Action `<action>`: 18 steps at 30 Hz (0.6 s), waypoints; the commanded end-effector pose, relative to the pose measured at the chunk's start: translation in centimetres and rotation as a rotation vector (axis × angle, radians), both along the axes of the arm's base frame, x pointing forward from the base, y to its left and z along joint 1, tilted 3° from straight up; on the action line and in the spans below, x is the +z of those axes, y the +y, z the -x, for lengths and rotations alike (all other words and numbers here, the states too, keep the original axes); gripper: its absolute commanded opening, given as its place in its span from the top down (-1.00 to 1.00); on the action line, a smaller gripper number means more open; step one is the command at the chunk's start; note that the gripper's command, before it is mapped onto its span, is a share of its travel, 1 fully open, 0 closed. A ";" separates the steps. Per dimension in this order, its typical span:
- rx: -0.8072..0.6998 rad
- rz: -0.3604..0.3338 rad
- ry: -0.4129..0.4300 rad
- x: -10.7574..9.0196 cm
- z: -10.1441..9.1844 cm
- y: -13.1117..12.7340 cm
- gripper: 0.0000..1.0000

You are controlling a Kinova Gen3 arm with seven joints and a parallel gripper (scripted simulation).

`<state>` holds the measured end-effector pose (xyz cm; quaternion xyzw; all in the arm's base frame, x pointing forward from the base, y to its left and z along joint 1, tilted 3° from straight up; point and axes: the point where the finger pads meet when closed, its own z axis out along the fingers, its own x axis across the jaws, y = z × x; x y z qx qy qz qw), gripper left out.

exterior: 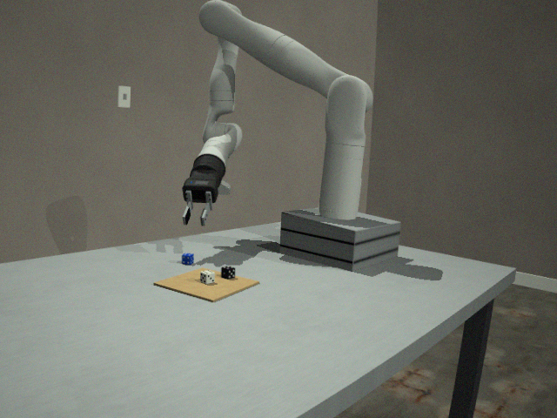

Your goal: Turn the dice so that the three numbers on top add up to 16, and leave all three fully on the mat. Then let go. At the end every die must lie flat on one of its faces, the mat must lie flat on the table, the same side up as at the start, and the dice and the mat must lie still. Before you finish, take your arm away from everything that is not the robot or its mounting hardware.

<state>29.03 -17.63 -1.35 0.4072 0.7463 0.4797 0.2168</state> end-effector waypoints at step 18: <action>0.003 0.037 0.026 1.0 -0.3 -0.4 -0.40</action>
